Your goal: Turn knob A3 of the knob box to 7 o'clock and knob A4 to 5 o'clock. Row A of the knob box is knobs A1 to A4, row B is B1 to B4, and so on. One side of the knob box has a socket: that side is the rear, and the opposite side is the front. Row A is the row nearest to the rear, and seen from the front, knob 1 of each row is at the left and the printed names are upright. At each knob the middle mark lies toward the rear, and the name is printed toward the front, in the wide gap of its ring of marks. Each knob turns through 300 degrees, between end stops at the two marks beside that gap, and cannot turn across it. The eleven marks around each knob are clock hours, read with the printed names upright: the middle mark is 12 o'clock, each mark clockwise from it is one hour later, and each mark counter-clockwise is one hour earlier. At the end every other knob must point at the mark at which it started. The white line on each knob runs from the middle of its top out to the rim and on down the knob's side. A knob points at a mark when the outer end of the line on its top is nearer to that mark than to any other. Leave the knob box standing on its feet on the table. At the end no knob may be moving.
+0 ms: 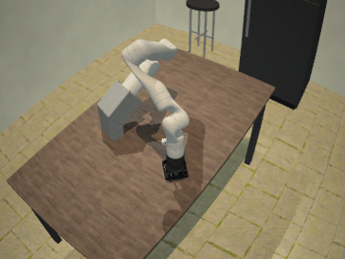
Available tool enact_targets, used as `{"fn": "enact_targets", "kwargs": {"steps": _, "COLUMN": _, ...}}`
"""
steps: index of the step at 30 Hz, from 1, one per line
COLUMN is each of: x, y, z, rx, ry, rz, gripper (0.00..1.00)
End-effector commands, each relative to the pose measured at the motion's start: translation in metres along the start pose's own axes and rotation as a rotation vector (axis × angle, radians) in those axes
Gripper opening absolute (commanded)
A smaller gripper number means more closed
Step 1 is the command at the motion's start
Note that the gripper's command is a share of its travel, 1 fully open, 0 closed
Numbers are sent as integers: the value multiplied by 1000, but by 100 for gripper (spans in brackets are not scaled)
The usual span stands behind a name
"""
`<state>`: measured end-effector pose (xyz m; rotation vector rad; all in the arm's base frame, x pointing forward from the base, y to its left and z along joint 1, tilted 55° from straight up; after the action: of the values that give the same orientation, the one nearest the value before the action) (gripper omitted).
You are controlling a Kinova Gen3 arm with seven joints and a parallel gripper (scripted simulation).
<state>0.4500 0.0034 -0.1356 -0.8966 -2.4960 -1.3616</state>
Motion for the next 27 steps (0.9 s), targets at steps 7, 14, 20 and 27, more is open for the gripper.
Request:
{"fn": "enact_targets", "kwargs": {"steps": 7, "x": -1, "y": 0, "z": -1, "rx": 0, "ry": -2, "rz": 0, "gripper": 46}}
{"fn": "enact_targets", "kwargs": {"steps": 14, "x": -1, "y": 0, "z": -2, "rx": 0, "ry": -2, "rz": 0, "gripper": 46}}
{"fn": "enact_targets", "kwargs": {"steps": 20, "x": -1, "y": 0, "z": -12, "rx": 0, "ry": -2, "rz": 0, "gripper": 46}}
{"fn": "enact_targets", "kwargs": {"steps": 27, "x": -1, "y": 0, "z": -31, "rx": 0, "ry": -2, "rz": 0, "gripper": 46}}
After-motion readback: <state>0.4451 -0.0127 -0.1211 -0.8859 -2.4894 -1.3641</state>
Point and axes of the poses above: the point where the finger pads meet when closed, its own z axis out along the fingers, its own y axis across the jaws, x = y × z, the point moved 2 cm from there along -z, back along the fingers, and after that the axes turned 3 degrees about z, right-handed, at the moved point
